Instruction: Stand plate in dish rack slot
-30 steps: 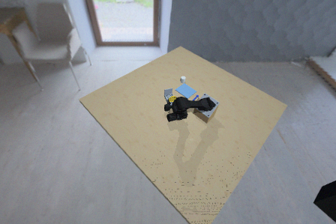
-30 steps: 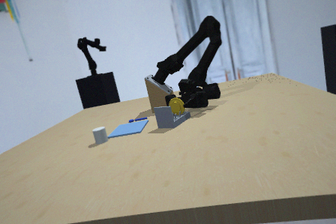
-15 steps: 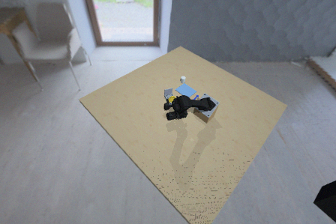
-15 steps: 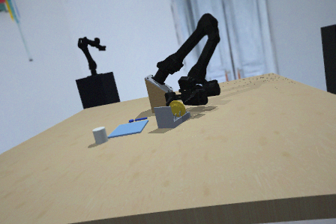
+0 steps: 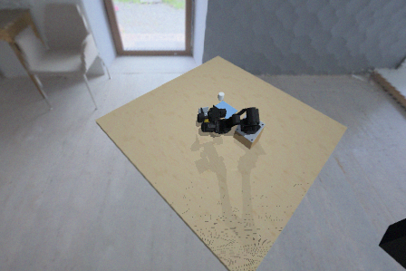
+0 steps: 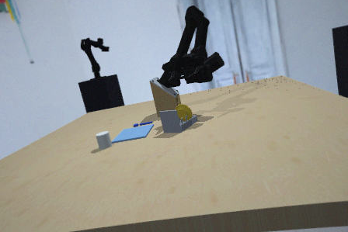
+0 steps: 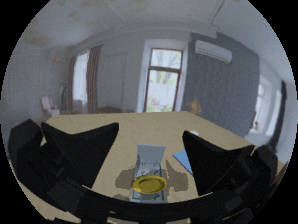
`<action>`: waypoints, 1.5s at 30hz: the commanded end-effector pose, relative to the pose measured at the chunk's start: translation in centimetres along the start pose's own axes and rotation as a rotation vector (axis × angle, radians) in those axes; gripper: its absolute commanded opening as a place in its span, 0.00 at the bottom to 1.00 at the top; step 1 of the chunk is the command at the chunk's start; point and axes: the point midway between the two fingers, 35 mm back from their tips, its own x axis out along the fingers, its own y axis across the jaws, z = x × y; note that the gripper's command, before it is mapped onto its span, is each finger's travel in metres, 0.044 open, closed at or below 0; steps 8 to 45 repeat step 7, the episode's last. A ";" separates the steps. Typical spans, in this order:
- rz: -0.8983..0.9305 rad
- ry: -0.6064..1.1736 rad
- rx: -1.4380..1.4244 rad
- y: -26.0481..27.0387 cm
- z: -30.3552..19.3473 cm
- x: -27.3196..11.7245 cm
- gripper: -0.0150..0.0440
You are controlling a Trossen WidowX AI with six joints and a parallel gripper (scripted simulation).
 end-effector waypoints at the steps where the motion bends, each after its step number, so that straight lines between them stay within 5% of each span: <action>1: -0.019 0.018 -0.056 -0.5 0.1 0.3 0.93; 7: -0.103 0.080 -0.231 -1.5 -0.1 2.1 0.93; 45: -0.103 0.080 -0.231 -1.5 -0.1 2.1 0.93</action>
